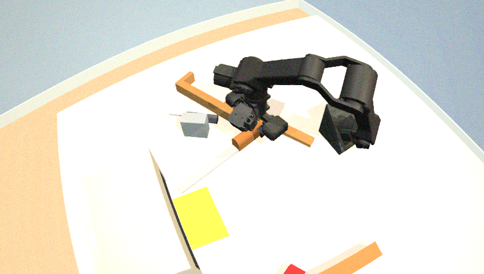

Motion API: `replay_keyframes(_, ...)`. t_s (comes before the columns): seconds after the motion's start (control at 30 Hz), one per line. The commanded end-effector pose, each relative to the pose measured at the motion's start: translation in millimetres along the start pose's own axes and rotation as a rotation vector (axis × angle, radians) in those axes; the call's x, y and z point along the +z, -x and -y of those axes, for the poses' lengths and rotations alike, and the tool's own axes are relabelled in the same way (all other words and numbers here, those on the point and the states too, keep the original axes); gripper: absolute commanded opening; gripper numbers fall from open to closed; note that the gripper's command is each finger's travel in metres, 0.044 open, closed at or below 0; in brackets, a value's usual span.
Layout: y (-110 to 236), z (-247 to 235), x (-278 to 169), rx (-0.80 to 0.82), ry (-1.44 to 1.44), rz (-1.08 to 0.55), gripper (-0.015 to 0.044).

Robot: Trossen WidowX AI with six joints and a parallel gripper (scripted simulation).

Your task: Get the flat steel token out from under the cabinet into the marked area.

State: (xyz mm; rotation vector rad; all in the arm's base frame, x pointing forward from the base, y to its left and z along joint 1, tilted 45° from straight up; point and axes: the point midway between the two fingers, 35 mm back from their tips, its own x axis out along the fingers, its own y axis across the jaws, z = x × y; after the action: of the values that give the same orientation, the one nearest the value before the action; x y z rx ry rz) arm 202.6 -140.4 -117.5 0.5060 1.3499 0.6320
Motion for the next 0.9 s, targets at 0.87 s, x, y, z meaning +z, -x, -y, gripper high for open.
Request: replay_keyframes(0.87,-2.3,0.5,-1.0,-0.002,0.002,0.0,0.0052)
